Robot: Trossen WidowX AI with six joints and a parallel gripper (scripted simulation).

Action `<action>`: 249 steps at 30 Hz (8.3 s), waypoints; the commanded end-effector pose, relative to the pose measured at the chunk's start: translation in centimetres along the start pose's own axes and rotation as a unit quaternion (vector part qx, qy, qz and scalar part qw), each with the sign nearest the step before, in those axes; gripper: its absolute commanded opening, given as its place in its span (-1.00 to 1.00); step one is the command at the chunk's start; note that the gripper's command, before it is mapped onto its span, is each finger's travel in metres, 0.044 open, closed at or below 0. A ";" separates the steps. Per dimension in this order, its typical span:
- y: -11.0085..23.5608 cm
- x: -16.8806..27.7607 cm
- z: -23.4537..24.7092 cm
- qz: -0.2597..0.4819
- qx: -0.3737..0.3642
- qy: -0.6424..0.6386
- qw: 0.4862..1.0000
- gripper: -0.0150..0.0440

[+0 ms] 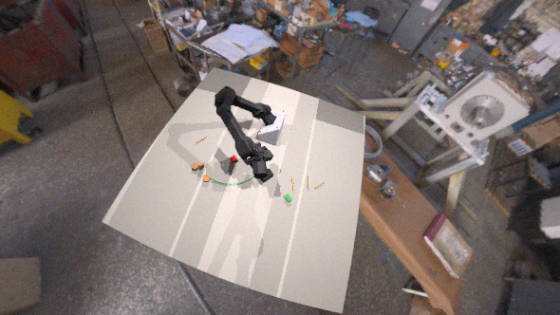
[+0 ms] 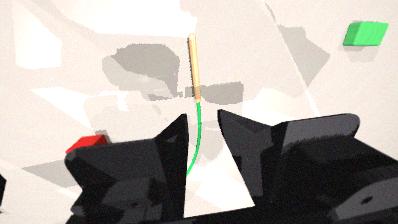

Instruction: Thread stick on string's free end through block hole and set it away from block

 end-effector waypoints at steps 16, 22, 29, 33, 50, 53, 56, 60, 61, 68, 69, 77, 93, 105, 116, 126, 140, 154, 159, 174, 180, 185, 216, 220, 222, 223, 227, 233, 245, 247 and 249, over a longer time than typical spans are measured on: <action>-2.1 0.0 -0.2 -0.002 0.002 0.003 1.000 -0.07; -3.1 0.0 -0.2 -0.002 0.002 0.003 1.000 -0.07; -4.2 0.0 -0.2 -0.002 0.001 0.003 1.000 -0.07; -4.8 0.0 -0.1 -0.001 0.001 0.003 1.000 -0.07; -6.0 0.0 0.0 -0.001 0.000 0.003 1.000 -0.07; -5.9 0.1 -0.1 -0.002 0.002 -0.001 1.000 -0.34; -5.9 0.1 -0.1 -0.002 0.002 -0.001 1.000 -0.49; -5.9 0.1 -0.1 -0.002 0.002 -0.001 1.000 -0.49; -5.9 0.1 -0.1 -0.002 0.002 -0.001 1.000 -0.49; -5.3 0.1 -0.1 -0.002 0.002 -0.001 1.000 -0.49; -5.2 0.1 -0.1 -0.002 0.003 -0.001 1.000 -0.49; -4.2 0.1 -0.2 -0.003 0.003 -0.001 1.000 -0.49; -2.2 0.1 -0.2 -0.003 0.003 -0.001 1.000 -0.49; -0.6 0.1 -0.1 -0.003 0.003 -0.001 1.000 -0.49; -0.3 -0.2 0.0 -0.003 -0.002 0.006 1.000 -0.49; -0.5 0.5 0.4 -0.036 0.006 -0.021 0.999 -0.49; -0.5 1.8 0.4 -0.044 -0.001 -0.263 0.964 -0.49; -0.4 2.8 0.4 -0.038 -0.009 -0.498 0.866 -0.49; -0.4 3.2 0.4 -0.036 -0.012 -0.574 0.818 -0.49; -0.4 4.3 0.4 -0.027 -0.017 -0.774 0.633 -0.49; -0.4 4.7 0.4 -0.024 -0.018 -0.838 0.544 -0.49; -0.3 5.1 0.4 -0.021 -0.018 -0.884 0.466 -0.49; -0.3 7.4 0.6 -0.006 -0.015 -0.997 -0.079 -0.49; -0.3 7.7 0.6 -0.005 -0.014 -0.988 -0.152 -0.49; -0.3 7.8 0.6 -0.004 -0.013 -0.982 -0.188 -0.49; -0.3 7.9 0.6 -0.004 -0.013 -0.979 -0.206 -0.49; -0.3 8.2 0.7 -0.003 -0.011 -0.961 -0.276 -0.49; -0.3 8.7 0.7 -0.002 -0.009 -0.925 -0.379 -0.49; -0.2 9.5 0.9 -0.001 -0.005 -0.821 -0.571 -0.49; -0.2 9.7 0.9 -0.001 -0.004 -0.800 -0.601 -0.49; -0.2 9.8 0.9 -0.001 -0.003 -0.777 -0.629 -0.49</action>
Point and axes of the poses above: the point midway between the two fingers, 35 mm back from their tips, its own y axis back along the fingers, its own z axis across the jaws, x = y × z, the point moved 5 cm from there along y, back along the fingers, and after that the axes turned 7 degrees about -y, right-handed, at the moved point
